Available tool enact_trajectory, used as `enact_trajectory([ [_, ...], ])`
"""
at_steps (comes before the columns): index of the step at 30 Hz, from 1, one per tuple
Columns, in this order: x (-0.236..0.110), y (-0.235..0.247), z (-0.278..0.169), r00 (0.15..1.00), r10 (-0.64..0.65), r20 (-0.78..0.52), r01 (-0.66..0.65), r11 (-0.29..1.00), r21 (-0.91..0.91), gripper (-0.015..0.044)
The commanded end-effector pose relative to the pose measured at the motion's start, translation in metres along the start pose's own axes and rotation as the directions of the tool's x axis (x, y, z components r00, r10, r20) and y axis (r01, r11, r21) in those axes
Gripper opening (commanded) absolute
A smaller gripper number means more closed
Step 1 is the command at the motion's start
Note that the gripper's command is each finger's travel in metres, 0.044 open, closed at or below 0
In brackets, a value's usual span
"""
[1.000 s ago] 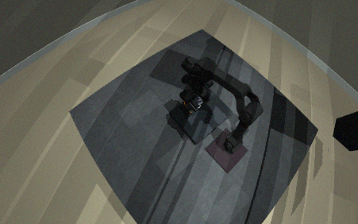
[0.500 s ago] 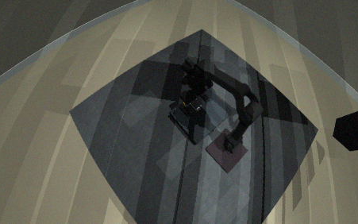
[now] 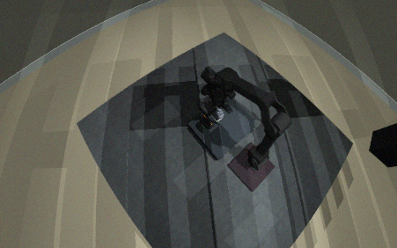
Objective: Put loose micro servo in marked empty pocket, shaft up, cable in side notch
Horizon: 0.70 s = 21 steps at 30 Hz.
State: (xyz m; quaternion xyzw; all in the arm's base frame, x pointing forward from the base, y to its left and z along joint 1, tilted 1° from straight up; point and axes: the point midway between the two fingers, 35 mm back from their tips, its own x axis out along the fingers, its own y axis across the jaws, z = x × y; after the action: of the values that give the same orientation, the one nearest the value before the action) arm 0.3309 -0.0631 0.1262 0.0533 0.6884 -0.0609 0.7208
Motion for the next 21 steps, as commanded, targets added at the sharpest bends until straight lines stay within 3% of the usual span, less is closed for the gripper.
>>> enact_trajectory([
  [1,0.004,0.0,0.0,1.0,0.001,-0.001,-0.001,1.0,0.005,0.0],
  [21,0.02,0.0,0.0,1.0,0.001,-0.001,-0.001,1.0,0.005,0.0],
])
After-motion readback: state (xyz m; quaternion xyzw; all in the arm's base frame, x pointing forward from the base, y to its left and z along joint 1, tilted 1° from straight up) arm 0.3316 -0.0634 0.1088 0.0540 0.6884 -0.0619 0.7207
